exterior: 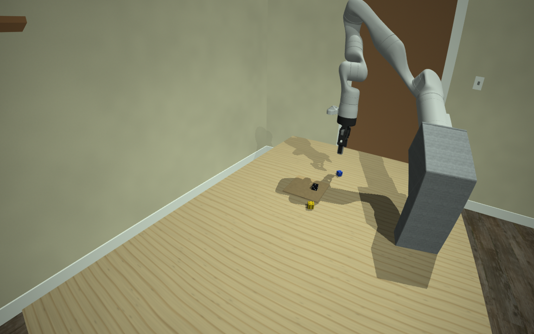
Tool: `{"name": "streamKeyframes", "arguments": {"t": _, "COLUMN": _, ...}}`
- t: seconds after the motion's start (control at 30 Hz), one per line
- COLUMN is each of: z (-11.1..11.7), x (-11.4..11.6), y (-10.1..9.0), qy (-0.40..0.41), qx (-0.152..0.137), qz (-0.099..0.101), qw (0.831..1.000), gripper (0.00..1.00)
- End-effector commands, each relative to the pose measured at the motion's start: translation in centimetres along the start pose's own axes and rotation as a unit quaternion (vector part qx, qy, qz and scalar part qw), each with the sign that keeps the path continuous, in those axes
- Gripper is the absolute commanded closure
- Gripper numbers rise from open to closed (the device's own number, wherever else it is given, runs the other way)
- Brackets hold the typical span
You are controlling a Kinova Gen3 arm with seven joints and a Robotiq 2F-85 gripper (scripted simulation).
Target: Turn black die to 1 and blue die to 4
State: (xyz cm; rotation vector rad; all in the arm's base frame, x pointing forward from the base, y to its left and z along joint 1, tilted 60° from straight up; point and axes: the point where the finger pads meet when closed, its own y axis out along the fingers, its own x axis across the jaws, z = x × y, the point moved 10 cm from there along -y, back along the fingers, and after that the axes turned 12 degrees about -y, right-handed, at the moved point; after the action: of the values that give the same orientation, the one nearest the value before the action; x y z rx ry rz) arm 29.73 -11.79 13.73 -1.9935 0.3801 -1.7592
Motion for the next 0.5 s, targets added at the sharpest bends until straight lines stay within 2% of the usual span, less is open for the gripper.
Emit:
{"name": "streamKeyframes", "arguments": {"t": 0.0, "z": -0.2, "x": -0.1, "y": 0.4, "qy": -0.042, "qx": -0.004, "qz": -0.001, "qw": 0.999, "gripper": 0.0}}
{"name": "streamKeyframes", "arguments": {"t": 0.1, "z": -0.2, "x": -0.1, "y": 0.7, "qy": -0.103, "qx": -0.004, "qz": 0.0, "qw": 0.995, "gripper": 0.0}}
{"name": "streamKeyframes", "arguments": {"t": 0.2, "z": -0.3, "x": -0.2, "y": 0.8, "qy": -0.122, "qx": -0.004, "qz": 0.0, "qw": 0.992, "gripper": 0.0}}
{"name": "streamKeyframes", "arguments": {"t": 0.47, "z": -0.4, "x": -0.4, "y": 1.5, "qy": -0.26, "qx": -0.004, "qz": 0.002, "qw": 0.966, "gripper": 0.0}}
